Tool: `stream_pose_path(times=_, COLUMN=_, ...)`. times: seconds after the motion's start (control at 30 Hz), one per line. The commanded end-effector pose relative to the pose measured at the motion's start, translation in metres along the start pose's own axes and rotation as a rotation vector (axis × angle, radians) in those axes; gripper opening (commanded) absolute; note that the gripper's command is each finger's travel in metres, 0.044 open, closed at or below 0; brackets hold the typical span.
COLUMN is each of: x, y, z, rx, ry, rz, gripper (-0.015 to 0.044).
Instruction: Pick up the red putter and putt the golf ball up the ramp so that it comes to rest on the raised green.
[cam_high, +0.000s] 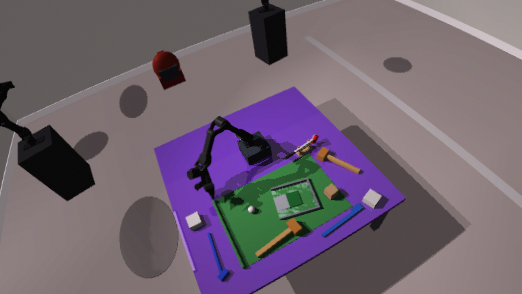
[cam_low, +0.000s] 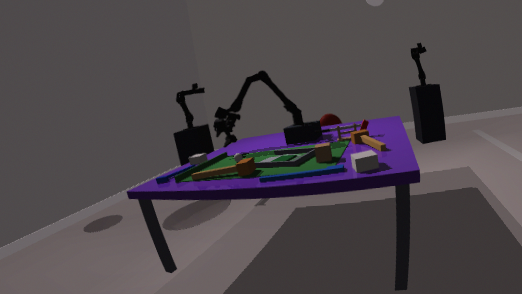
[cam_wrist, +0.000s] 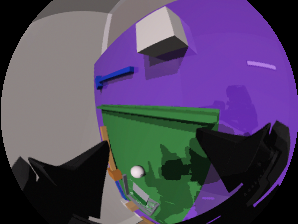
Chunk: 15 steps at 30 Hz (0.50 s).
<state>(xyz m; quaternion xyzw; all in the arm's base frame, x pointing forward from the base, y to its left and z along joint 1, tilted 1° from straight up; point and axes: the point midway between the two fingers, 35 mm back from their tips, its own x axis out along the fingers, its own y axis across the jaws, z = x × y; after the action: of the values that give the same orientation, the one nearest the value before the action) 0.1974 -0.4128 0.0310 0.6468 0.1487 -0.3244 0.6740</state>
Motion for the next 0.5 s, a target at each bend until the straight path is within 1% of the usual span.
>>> stream_pose_path(times=0.0, x=0.029, y=0.032, z=-0.058, rx=-0.243, ry=0.130, rz=-0.033, gripper=0.0440)
stream_pose_path(times=0.27, x=0.058, y=0.079, z=-0.183, rx=-0.752, ry=0.391, rz=-0.029, gripper=0.0440)
stream_pose_path(times=0.47, x=0.058, y=0.097, z=-0.286, rx=-1.193, ry=0.606, rz=0.022, gripper=0.0440)
